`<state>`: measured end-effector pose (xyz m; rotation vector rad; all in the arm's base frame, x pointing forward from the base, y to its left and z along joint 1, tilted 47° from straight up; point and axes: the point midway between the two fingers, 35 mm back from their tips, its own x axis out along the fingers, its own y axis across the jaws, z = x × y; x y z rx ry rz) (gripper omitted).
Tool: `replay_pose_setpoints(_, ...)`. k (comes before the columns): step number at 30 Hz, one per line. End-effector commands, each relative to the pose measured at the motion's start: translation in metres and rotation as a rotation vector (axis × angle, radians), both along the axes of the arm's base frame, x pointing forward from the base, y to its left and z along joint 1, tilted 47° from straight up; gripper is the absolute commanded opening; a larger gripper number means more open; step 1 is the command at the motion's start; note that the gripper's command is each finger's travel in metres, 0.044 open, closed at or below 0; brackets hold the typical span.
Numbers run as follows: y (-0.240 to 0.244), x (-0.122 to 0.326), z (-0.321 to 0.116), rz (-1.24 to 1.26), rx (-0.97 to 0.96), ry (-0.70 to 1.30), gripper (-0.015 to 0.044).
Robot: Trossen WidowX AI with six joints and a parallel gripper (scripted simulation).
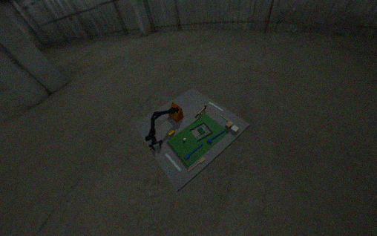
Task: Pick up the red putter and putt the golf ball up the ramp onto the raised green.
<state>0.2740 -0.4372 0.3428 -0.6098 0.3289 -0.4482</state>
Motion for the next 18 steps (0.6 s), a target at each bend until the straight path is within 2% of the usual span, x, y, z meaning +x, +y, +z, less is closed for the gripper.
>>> replay_pose_setpoints(1,0.033,0.048,-0.020,0.069,0.053,0.031,0.0440)
replay_pose_setpoints(9,0.110,0.129,-0.063,0.220,0.096,0.139,0.0440)
replay_pose_setpoints(16,0.178,0.182,-0.095,0.337,0.081,0.227,0.0440)
replay_pose_setpoints(18,0.199,0.191,-0.120,0.361,0.114,0.286,0.0440)
